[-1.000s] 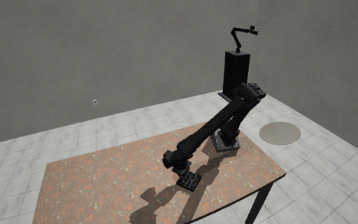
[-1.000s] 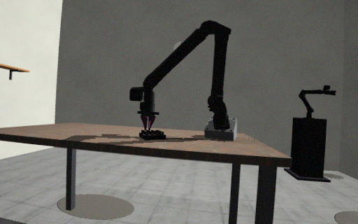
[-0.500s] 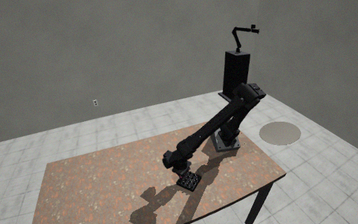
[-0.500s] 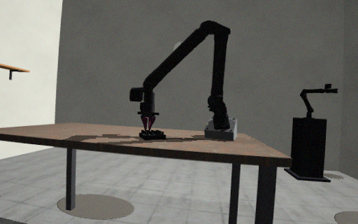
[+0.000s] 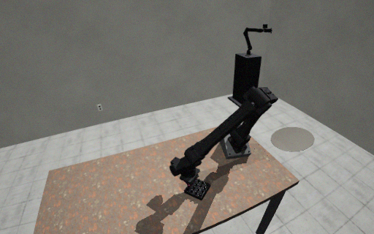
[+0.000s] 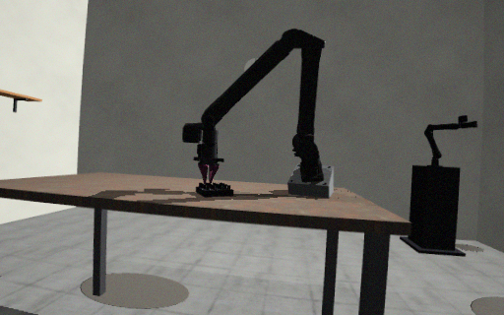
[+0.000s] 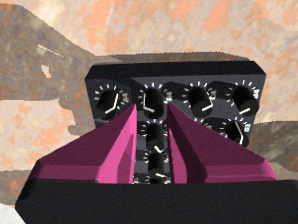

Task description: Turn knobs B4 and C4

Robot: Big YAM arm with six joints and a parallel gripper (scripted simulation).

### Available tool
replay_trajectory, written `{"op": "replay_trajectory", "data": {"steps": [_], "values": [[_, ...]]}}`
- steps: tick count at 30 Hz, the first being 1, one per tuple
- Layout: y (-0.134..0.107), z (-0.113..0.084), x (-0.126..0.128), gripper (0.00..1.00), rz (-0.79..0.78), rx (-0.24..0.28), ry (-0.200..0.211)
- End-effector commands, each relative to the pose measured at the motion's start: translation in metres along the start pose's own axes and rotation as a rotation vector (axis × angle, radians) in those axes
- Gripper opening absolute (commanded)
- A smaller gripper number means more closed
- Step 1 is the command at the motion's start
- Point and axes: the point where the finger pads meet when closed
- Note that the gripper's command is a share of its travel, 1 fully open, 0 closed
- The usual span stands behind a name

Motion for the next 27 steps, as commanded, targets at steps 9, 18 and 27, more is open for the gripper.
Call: {"op": "replay_trajectory", "data": {"steps": [9,18,27], "values": [[-0.0004,0.0065,-0.0033,0.19,0.005,-0.001,-0.013],[-0.0003,0.0064,-0.0035,0.08,0.005,0.0,-0.014],[-0.0003,0.0064,-0.0035,0.08,0.005,0.0,-0.014]]}}
Point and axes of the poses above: the point where the finger pads meet when closed, its own z axis out along the fingers, its own x axis across the jaws, y = z × x, and after that the axes turned 15 degrees about z, right-handed
